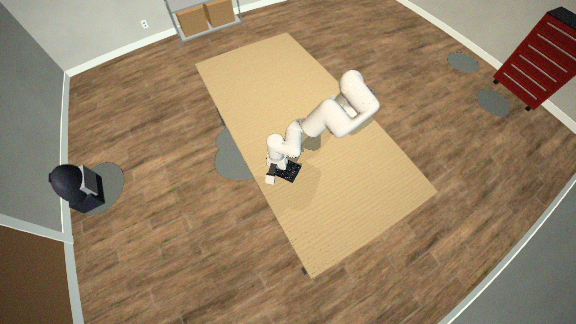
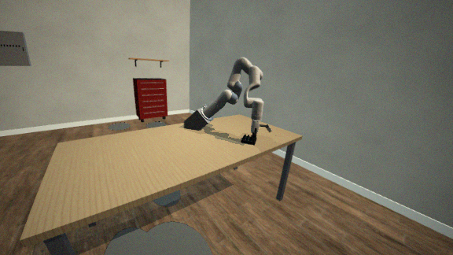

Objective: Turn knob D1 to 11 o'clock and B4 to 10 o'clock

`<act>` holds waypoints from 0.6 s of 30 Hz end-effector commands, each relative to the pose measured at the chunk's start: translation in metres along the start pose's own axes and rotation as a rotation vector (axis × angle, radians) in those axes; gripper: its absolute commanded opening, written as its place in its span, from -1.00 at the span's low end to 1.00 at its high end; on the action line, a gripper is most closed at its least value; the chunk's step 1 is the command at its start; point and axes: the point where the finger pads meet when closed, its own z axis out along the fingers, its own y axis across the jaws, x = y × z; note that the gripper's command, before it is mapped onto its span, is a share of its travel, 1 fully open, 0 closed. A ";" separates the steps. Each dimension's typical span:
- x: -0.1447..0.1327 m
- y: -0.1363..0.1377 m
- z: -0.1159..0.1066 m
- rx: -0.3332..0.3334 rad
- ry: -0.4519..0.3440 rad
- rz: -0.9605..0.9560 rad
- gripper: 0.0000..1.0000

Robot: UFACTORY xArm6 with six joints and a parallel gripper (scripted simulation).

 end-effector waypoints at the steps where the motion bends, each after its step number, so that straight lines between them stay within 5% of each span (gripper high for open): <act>1: 0.001 0.001 -0.001 -0.002 0.002 0.006 -0.84; 18: 0.001 0.001 -0.001 -0.001 0.002 0.308 -0.84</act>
